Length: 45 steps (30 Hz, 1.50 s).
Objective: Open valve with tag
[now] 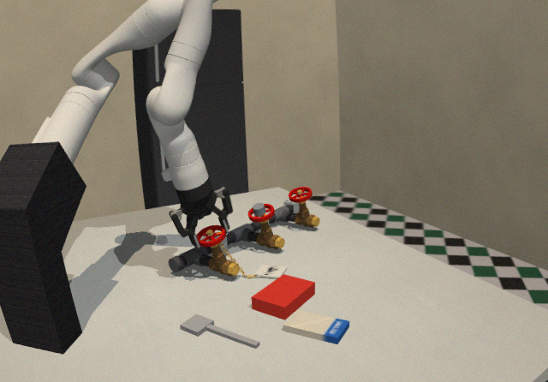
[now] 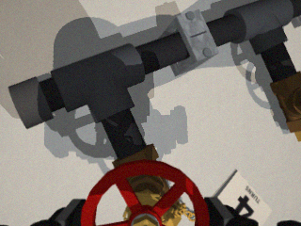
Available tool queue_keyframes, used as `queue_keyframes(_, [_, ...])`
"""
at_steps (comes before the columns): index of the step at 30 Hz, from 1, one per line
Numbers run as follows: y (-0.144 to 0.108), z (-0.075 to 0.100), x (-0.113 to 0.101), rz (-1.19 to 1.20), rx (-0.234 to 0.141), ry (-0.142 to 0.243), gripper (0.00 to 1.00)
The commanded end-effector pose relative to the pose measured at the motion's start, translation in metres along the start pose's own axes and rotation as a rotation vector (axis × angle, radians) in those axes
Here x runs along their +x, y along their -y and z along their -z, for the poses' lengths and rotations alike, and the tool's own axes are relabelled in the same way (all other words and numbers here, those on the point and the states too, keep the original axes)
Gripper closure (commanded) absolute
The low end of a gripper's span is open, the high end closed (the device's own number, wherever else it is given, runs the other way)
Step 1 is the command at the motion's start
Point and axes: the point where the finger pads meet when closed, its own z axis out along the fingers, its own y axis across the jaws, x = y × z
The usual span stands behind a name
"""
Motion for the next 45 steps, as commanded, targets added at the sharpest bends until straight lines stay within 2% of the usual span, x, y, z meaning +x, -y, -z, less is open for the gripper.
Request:
queue_keyframes(1, [-0.0017,-0.0017,-0.0012,0.008,-0.005,0.002,0.25])
queue_keyframes(15, [-0.0017,-0.0017,-0.0012,0.07,-0.005,0.002,0.25])
queue_keyframes(31, [-0.0014,-0.0016,-0.0004,0.285,-0.004,0.001,0.25])
queue_keyframes(45, [-0.0005,-0.0012,0.0014,0.647,-0.003,-0.001,0.25])
